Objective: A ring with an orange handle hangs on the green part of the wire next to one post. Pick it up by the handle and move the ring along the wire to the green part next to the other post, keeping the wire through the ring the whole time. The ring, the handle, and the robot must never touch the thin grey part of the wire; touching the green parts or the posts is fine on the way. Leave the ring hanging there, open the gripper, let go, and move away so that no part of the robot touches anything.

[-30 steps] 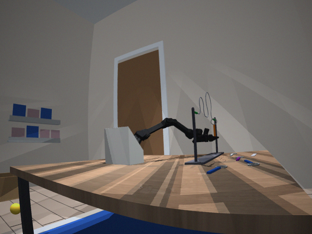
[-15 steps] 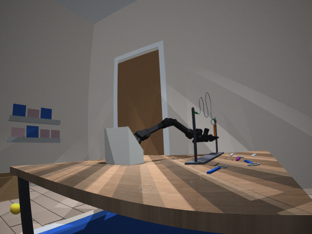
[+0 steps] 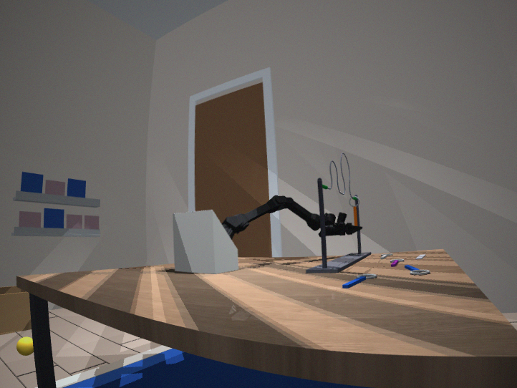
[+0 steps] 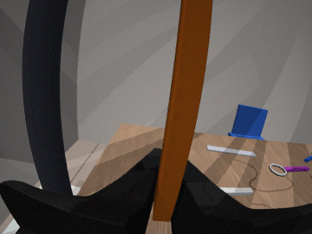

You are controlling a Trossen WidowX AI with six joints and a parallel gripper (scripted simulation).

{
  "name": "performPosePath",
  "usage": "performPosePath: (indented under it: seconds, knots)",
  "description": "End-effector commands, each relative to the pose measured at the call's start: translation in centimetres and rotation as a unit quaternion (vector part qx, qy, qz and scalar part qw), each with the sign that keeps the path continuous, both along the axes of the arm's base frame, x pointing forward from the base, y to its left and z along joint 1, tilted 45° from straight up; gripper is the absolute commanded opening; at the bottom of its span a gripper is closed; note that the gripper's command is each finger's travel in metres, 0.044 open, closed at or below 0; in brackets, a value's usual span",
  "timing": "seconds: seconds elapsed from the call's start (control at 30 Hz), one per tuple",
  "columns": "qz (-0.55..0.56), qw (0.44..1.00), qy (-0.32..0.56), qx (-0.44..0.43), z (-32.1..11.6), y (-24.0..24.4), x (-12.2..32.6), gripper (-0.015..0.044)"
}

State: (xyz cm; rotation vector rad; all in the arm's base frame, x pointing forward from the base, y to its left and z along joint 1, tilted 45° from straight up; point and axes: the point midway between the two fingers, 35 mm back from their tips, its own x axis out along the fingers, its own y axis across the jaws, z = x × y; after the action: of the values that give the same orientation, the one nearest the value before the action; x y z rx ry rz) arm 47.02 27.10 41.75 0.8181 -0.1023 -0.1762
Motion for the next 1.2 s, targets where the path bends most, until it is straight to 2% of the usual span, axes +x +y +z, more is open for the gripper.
performPosePath:
  seconds: [0.0,1.17]
  knots:
    - [-0.001,1.0,0.0,0.002,0.35,-0.36,-0.07,-0.015]
    - [-0.002,1.0,0.0,0.004,1.06,-1.13,-0.25,-0.015]
